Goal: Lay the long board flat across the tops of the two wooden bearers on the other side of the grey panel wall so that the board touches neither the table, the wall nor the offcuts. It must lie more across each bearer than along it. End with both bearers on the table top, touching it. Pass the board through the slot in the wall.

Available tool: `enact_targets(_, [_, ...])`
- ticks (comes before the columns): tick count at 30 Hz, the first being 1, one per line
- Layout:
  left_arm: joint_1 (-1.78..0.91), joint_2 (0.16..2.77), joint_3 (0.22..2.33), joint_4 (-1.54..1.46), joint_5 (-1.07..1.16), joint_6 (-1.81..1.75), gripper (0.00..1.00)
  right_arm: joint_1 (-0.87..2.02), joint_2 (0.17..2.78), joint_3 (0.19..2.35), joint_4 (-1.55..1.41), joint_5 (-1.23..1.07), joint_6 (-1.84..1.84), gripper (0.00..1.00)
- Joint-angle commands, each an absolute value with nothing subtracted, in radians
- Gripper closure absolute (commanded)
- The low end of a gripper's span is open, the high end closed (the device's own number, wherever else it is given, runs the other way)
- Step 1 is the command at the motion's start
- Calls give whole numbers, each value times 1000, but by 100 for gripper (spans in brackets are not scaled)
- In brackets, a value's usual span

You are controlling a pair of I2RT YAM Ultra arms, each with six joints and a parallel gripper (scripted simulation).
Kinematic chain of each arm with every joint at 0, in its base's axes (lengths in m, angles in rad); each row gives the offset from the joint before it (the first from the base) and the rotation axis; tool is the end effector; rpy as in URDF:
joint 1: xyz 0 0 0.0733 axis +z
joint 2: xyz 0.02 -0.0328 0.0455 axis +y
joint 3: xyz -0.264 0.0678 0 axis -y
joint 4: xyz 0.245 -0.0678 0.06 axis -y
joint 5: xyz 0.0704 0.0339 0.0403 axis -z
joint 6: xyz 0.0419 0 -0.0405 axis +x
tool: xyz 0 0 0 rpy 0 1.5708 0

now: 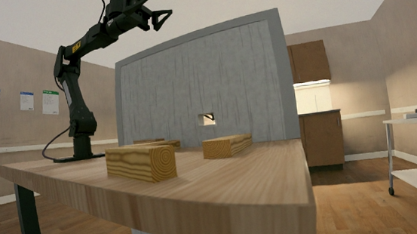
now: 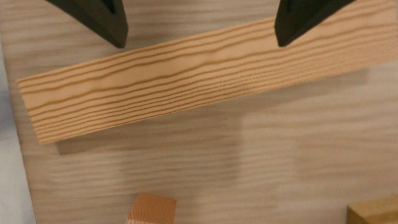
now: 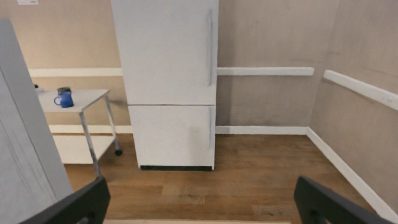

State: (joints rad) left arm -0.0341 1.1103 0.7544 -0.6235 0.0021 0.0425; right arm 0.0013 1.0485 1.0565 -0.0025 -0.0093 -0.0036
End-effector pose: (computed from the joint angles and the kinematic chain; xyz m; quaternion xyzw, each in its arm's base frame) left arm 0.2156 -0.0063 0.2328 0.0369 0.9559 0.0002 0.2914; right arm 0.2451 0.0018 0.4100 -0.0050 0.7051 0.0025 0.7090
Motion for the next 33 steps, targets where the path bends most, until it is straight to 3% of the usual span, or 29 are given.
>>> enact_targets(1, [-18,1157,834,-704,67,-180,22,-1,1028,1100,-10,0,2,0])
enact_targets(26, [99,1563,1182,-1058,309,-1321,22,-1,1028,1100,-10,0,2,0])
enact_targets(33, [305,1712,1261,-1132,353,-1275,22,-1,1028,1100,-10,0,2,0])
